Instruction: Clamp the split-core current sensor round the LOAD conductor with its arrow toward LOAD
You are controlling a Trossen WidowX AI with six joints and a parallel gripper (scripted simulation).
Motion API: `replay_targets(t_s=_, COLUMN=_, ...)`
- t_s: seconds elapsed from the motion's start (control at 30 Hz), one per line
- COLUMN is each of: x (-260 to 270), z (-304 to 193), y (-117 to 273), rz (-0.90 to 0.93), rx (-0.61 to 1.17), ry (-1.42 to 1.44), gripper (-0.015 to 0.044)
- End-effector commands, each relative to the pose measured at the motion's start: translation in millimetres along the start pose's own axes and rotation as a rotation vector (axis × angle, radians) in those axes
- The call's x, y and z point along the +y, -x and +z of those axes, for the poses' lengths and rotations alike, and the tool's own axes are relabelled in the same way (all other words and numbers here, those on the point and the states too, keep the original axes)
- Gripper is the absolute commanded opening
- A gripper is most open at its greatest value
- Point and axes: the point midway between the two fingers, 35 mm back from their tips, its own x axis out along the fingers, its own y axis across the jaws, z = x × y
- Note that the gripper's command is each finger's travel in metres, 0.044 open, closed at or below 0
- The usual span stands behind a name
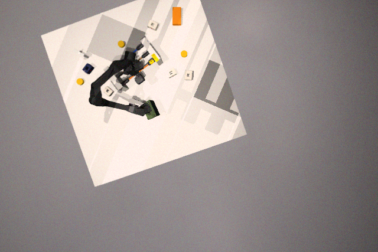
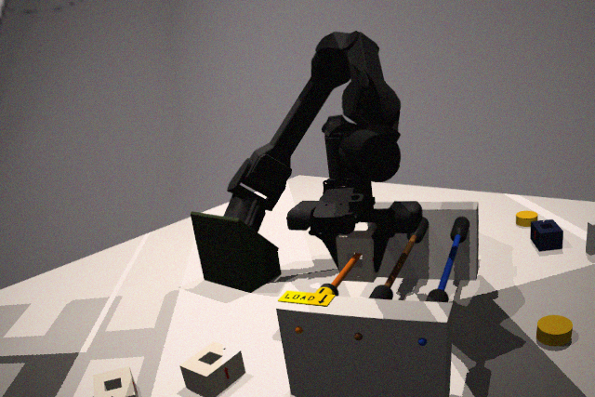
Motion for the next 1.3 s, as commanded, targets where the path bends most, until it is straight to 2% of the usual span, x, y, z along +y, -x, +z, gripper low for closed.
replay_targets(t_s=0.0, x=0.0, z=0.0, y=-0.3, rz=0.000, rx=0.000, ry=-0.001, gripper=0.0079)
replay_targets(t_s=0.47, x=0.1, z=-0.2, y=2.2, rz=-0.002, rx=0.000, ry=0.000, gripper=0.0440)
replay_targets(t_s=0.8, x=0.0, z=0.0, y=0.6, rz=0.001, rx=0.001, ry=-0.002, gripper=0.0181)
replay_targets(t_s=1.23, x=0.0, z=0.0, y=0.6, rz=0.001, rx=0.001, ry=-0.002, gripper=0.0095)
replay_targets(t_s=1.27, x=0.1, z=0.0, y=0.8, rz=0.001, rx=0.001, ry=-0.002, gripper=0.0068)
